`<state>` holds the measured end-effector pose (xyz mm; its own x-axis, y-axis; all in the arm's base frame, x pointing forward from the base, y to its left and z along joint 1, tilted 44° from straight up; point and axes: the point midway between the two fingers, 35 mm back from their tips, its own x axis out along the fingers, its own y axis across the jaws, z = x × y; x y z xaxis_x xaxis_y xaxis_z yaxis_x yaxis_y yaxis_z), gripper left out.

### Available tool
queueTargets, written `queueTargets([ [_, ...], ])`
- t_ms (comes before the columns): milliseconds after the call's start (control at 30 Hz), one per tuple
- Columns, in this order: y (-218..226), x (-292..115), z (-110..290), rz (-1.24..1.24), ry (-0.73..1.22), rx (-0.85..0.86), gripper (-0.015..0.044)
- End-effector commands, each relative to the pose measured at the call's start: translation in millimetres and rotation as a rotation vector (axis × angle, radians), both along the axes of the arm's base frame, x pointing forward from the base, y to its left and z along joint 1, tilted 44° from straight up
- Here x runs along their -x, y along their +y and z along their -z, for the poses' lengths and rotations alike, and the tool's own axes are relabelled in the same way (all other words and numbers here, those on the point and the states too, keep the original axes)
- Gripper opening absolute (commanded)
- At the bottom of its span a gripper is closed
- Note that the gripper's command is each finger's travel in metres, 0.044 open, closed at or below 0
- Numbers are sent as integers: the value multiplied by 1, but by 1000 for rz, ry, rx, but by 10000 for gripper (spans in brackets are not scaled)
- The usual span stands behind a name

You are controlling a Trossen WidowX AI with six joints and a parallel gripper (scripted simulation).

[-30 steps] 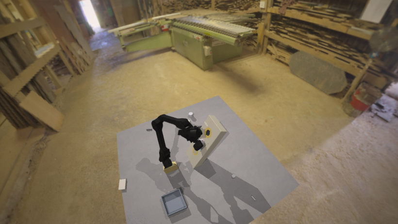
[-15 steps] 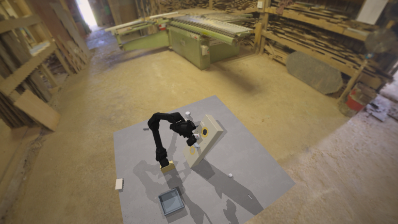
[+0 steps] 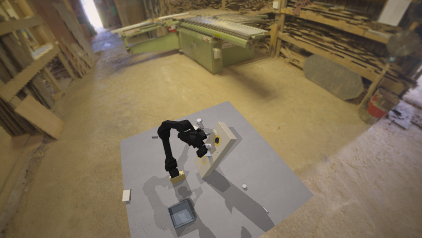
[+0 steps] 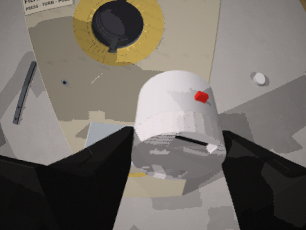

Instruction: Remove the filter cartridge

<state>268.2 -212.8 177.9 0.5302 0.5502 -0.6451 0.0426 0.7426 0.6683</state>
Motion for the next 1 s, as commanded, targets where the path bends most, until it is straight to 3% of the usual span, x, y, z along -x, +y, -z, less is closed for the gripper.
queueTargets([
  [0, -11, -1, 10, -7, 0, -2, 0],
  [367, -32, -1, 39, -8, 26, -23, 0],
  [967, -113, 109, 147, 574, 644, -14, 0],
])
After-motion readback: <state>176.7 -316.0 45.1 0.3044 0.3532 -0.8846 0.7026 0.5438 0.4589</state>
